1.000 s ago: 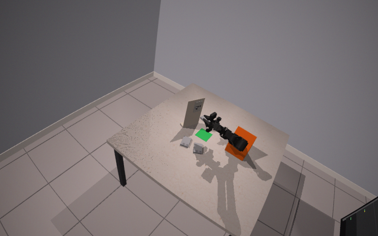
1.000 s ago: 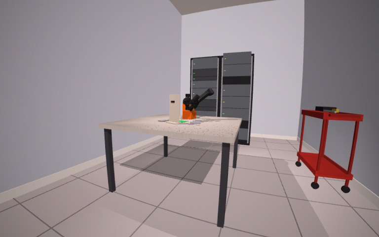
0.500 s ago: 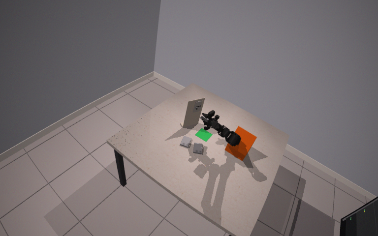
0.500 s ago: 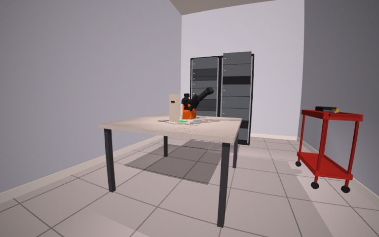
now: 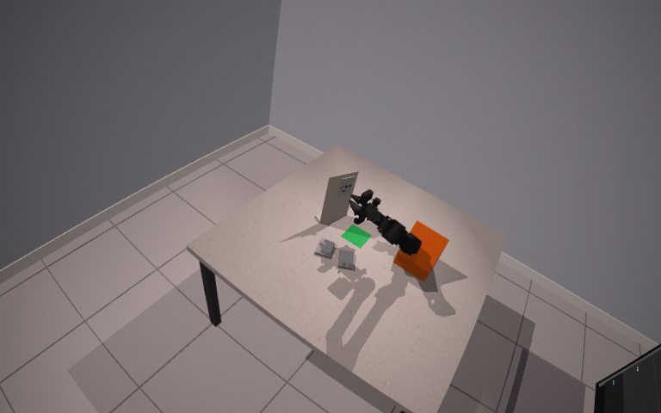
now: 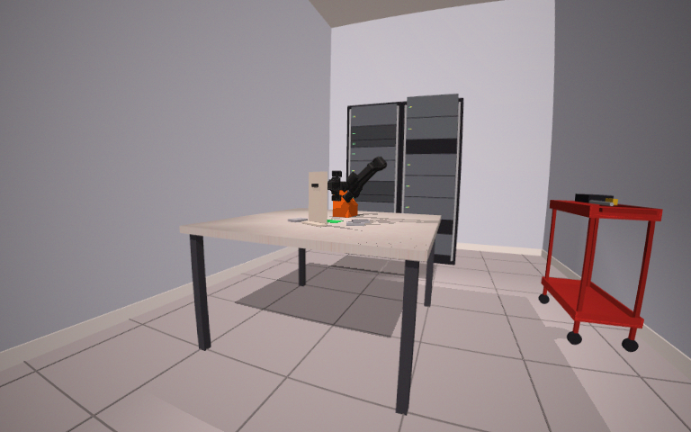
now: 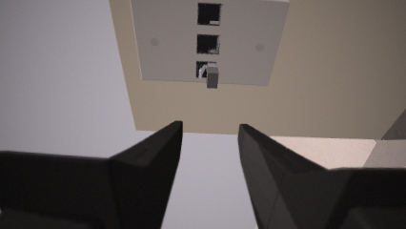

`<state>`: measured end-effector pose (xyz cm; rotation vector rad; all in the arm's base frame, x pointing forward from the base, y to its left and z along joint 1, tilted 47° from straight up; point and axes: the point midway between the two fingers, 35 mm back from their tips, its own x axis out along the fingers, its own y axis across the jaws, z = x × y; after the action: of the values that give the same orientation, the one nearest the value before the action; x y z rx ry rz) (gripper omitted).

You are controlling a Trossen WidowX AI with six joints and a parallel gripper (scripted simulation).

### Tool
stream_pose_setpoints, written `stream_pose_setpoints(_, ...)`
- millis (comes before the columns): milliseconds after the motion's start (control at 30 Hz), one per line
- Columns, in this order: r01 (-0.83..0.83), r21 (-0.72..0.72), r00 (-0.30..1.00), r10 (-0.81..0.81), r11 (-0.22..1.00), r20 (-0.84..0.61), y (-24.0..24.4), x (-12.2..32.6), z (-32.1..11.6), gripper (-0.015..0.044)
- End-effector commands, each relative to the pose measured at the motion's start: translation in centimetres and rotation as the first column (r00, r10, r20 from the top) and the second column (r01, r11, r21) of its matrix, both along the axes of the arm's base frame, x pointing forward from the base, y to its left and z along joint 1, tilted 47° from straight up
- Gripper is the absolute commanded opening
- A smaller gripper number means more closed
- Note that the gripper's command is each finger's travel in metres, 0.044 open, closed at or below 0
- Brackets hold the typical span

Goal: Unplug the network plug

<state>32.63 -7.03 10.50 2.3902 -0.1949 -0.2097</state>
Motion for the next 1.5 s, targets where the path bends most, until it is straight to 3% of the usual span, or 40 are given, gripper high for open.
stream_pose_setpoints(0, -0.002, -0.002, 1.0, 0.002, 1.0, 0.009, -0.3, 0.6, -0.3, 0.0156)
stream_pose_setpoints(1467, -0.002, -0.003, 1.0, 0.002, 1.0, 0.012, -2.5, 5.9, -1.9, 0.0156)
